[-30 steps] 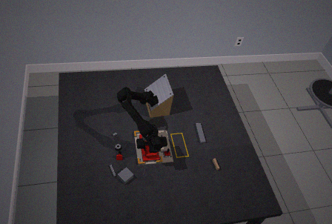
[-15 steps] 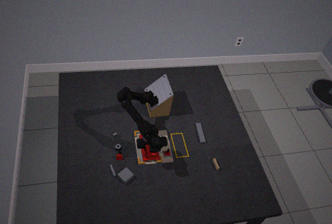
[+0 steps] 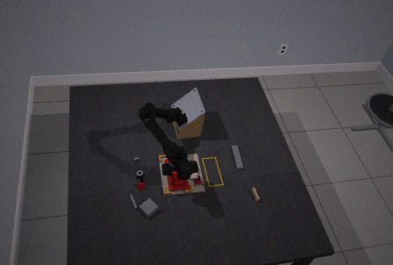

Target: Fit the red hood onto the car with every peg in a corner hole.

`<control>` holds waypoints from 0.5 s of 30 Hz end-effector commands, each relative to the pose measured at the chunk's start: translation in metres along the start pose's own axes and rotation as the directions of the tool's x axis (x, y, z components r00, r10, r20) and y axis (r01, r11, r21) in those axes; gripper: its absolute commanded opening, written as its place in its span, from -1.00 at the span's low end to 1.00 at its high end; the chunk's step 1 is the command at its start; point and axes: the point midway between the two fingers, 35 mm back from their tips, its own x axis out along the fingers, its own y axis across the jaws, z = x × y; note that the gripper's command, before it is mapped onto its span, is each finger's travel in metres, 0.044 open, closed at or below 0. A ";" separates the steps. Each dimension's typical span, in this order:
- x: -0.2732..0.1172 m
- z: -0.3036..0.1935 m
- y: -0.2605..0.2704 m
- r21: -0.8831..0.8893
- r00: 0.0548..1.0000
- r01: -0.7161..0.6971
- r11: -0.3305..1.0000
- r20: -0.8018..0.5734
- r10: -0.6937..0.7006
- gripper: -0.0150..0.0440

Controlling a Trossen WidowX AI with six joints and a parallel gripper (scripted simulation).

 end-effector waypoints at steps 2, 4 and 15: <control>0.000 0.000 -0.001 0.006 1.000 0.002 1.000 0.004 -0.002 -0.49; 0.000 0.000 -0.001 0.006 1.000 0.002 1.000 0.005 -0.002 -0.49; 0.001 0.000 -0.001 0.004 1.000 0.005 1.000 0.009 -0.005 -0.49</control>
